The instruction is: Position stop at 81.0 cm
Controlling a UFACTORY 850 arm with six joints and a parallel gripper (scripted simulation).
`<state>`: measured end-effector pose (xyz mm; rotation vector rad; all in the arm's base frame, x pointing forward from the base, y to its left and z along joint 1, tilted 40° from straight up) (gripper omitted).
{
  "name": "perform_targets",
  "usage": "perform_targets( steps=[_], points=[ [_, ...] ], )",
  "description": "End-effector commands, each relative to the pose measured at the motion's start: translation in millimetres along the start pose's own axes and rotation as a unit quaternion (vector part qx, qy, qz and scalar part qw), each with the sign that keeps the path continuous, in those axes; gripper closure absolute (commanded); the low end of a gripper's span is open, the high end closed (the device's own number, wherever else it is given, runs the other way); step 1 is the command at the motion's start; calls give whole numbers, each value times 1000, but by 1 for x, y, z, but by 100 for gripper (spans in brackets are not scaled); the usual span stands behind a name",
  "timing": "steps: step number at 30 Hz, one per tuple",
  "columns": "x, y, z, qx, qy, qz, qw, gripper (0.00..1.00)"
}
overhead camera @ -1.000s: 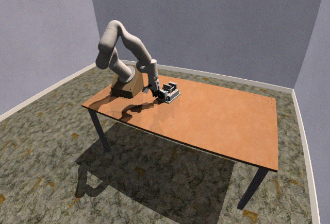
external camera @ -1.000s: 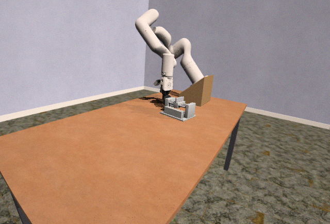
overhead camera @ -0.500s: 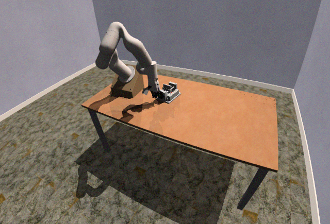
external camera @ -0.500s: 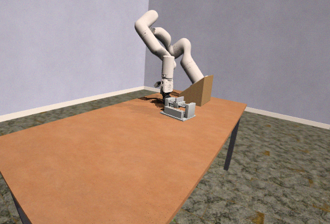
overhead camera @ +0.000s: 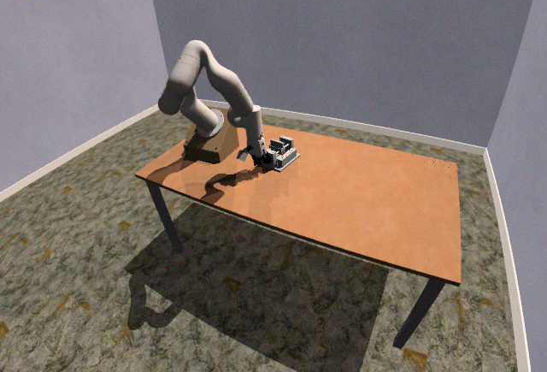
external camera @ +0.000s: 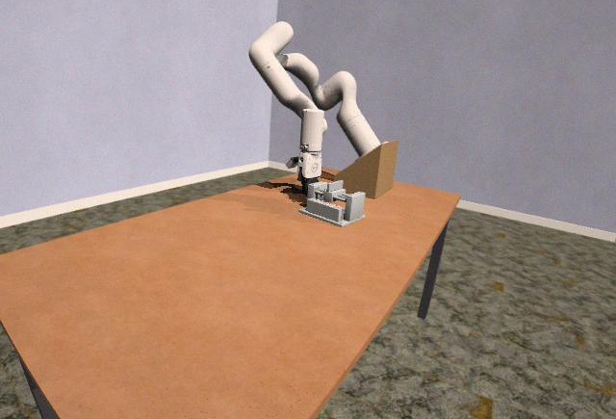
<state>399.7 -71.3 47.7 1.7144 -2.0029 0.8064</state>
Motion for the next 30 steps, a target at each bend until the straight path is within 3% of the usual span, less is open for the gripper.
perform_targets(
  steps=[1, 30],
  points=[
    [-1, -8, 6, 1, 0, 0, 1000, 94],
    [-3, -34, 6, 1, 0, 0, 1000, 94]
  ],
)
Point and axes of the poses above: the point where the finger pads meet when closed, its own z axis out along the fingers, its own y axis across the jaws, x = y × z, the point moved 8 cm from there along -z, back along the fingers, and after that the axes turned 5 degrees about z, right-handed, at the moved point
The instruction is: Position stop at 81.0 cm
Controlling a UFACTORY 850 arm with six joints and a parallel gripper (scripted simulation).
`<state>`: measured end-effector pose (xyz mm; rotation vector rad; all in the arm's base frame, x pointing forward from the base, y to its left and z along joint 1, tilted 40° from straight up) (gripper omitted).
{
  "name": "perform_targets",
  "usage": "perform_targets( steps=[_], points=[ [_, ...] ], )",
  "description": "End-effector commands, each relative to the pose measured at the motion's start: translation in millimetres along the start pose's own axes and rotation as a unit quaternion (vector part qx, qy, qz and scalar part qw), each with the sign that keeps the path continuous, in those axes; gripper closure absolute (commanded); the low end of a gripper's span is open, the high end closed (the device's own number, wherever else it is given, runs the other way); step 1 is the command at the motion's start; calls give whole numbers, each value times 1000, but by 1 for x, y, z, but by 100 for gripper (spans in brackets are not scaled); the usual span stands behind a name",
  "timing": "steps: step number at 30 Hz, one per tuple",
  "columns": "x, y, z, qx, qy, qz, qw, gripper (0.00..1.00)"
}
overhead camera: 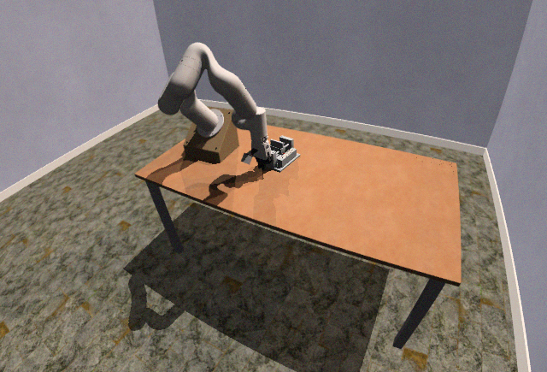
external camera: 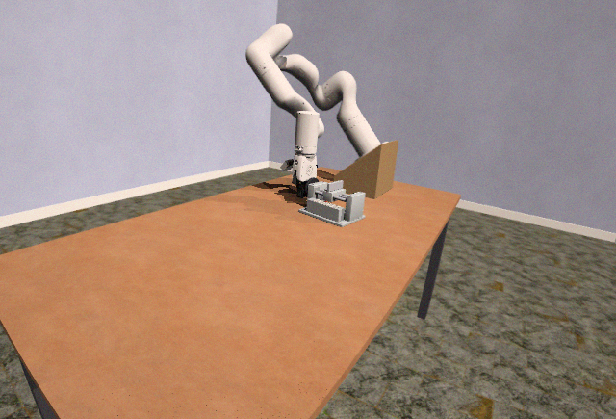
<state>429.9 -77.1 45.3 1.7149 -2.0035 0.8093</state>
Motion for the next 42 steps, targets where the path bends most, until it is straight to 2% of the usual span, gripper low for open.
perform_targets(
  steps=[1, 42],
  points=[
    [-1, -5, -2, 0, 0, 0, 1000, 94],
    [-2, -20, -23, 0, 0, 0, 1000, 94]
  ],
)
Point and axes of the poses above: the point where the finger pads meet when closed, its own z axis out along the fingers, its own y axis across the jaws, x = y × z, the point moved 8 cm from there along -z, back along the fingers, and after that the axes turned 5 degrees about z, right-handed, at the moved point
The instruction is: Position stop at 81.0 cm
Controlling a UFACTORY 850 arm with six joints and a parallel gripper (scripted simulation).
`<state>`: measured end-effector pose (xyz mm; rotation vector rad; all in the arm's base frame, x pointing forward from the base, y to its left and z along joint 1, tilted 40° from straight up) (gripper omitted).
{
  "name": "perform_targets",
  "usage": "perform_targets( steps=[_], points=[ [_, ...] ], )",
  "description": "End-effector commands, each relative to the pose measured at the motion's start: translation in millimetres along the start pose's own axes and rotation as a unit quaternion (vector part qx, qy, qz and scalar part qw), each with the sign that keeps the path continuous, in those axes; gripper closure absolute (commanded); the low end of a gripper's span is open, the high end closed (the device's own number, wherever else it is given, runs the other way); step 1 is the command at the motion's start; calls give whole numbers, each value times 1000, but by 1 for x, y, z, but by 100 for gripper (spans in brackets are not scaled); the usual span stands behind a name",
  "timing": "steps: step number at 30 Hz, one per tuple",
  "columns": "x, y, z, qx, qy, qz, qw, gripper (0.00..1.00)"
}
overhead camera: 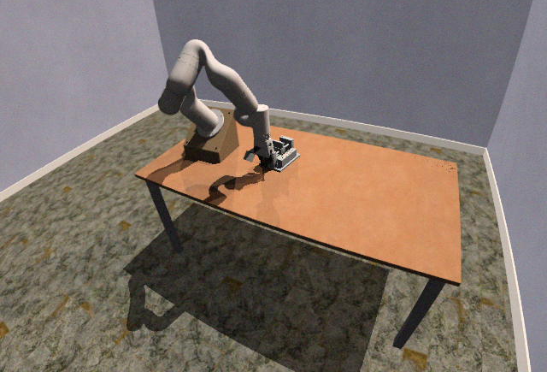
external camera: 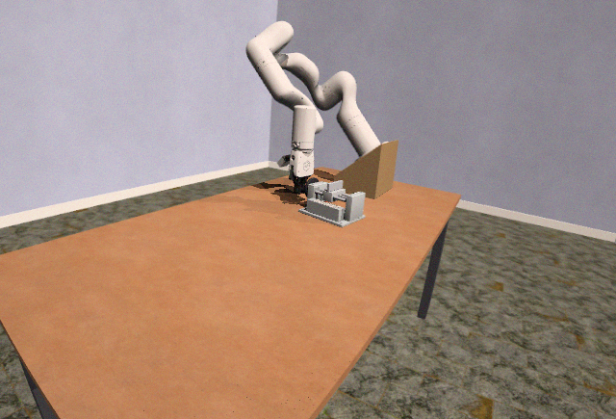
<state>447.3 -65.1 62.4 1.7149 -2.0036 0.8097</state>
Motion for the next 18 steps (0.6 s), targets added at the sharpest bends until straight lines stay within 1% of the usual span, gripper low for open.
perform_targets(
  steps=[1, 18],
  points=[
    [0, -1, -4, 0, 0, 0, 1000, 94],
    [0, -1, -13, 0, 0, 0, 1000, 94]
  ],
)
Point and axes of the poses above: the point where the finger pads meet when closed, its own z axis out along the fingers, its own y axis across the jaws, x = y × z, the point moved 8 cm from there along -z, back along the fingers, and after that the axes turned 5 degrees about z, right-handed, at the moved point
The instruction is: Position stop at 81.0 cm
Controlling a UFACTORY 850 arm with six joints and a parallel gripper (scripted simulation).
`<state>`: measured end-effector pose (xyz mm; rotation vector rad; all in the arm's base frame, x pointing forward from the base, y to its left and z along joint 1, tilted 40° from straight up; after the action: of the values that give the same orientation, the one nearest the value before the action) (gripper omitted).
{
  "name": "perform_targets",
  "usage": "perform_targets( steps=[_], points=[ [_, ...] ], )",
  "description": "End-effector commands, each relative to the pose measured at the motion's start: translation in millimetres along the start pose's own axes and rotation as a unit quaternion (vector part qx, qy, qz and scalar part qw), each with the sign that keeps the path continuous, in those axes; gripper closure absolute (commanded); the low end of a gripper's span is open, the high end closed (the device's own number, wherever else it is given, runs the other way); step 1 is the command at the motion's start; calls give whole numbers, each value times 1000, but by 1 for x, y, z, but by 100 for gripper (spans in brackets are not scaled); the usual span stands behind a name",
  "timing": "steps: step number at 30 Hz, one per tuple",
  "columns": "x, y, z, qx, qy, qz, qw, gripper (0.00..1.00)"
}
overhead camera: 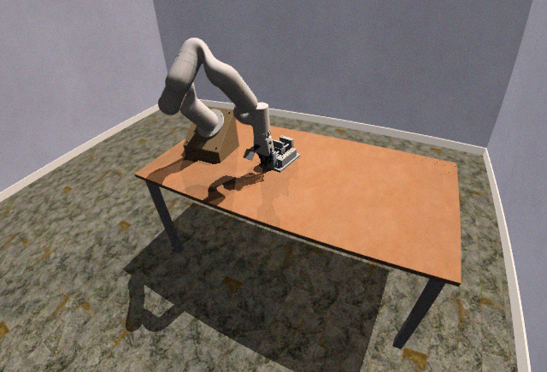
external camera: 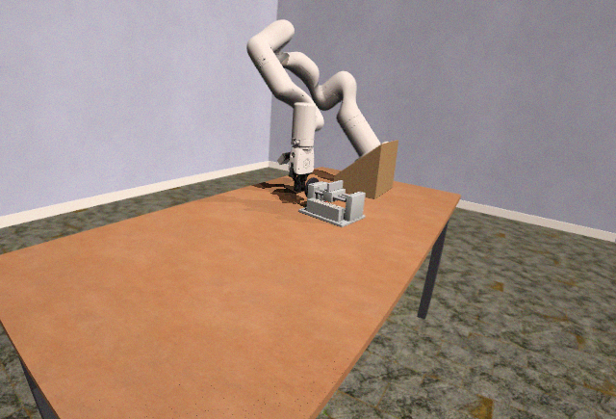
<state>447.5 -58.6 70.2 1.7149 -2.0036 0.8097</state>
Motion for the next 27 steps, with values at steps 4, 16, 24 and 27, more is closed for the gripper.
perform_targets(
  steps=[4, 16, 24, 27],
  points=[
    [0, 1, -5, 0, 0, 0, 1000, 94],
    [0, 4, -12, 0, 0, 0, 1000, 94],
    [0, 6, -15, 0, 0, 0, 1000, 94],
    [0, 7, -17, 0, 0, 0, 1000, 94]
  ],
)
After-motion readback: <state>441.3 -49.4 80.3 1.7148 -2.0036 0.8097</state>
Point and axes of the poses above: the point where the finger pads meet when closed, its own z axis out along the fingers, its own y axis across the jaws, x = y × z, the point moved 8 cm from there along -z, back along the fingers, and after that the axes turned 5 degrees about z, right-handed, at the moved point
